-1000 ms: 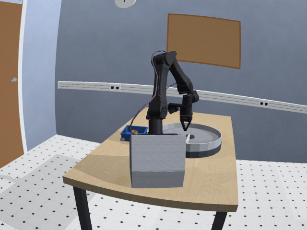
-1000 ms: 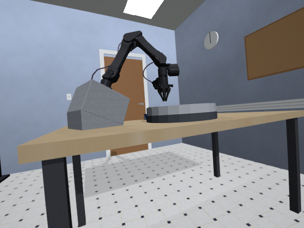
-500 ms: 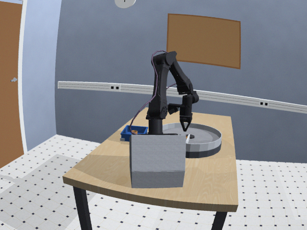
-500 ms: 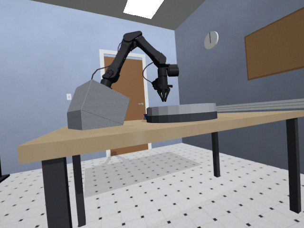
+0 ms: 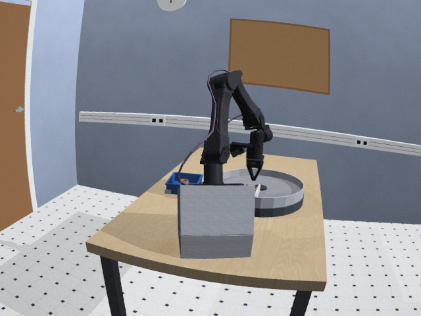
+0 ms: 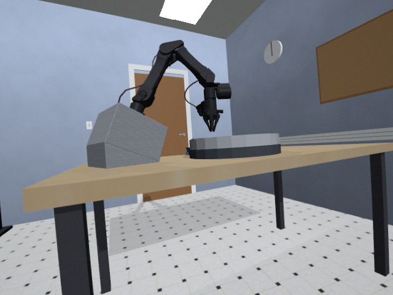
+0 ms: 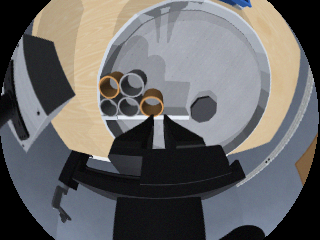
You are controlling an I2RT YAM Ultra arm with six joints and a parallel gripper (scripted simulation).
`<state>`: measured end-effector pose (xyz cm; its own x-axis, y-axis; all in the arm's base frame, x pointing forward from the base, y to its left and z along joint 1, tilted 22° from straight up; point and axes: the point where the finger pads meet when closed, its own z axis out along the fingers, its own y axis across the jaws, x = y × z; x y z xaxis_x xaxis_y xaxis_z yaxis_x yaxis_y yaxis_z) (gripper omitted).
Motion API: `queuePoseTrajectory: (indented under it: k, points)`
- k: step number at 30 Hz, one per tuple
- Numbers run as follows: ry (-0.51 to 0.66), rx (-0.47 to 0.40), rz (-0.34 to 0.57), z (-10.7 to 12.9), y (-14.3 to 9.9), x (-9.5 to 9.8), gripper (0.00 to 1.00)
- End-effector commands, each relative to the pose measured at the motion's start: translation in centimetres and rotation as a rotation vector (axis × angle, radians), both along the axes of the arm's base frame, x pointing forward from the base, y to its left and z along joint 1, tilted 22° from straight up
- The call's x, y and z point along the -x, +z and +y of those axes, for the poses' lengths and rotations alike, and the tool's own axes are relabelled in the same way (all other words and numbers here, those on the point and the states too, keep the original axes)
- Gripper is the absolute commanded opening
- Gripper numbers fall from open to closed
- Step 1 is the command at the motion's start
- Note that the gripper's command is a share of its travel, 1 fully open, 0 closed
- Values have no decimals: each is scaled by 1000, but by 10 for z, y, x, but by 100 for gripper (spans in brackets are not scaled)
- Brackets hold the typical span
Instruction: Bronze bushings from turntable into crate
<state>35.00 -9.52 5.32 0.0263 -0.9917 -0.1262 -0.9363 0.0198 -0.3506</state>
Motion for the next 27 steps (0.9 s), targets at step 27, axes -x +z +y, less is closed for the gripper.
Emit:
queuePoseTrajectory:
  k: [27]
  points:
    - [-3, -14, -6, 0, 5, -7, 15]
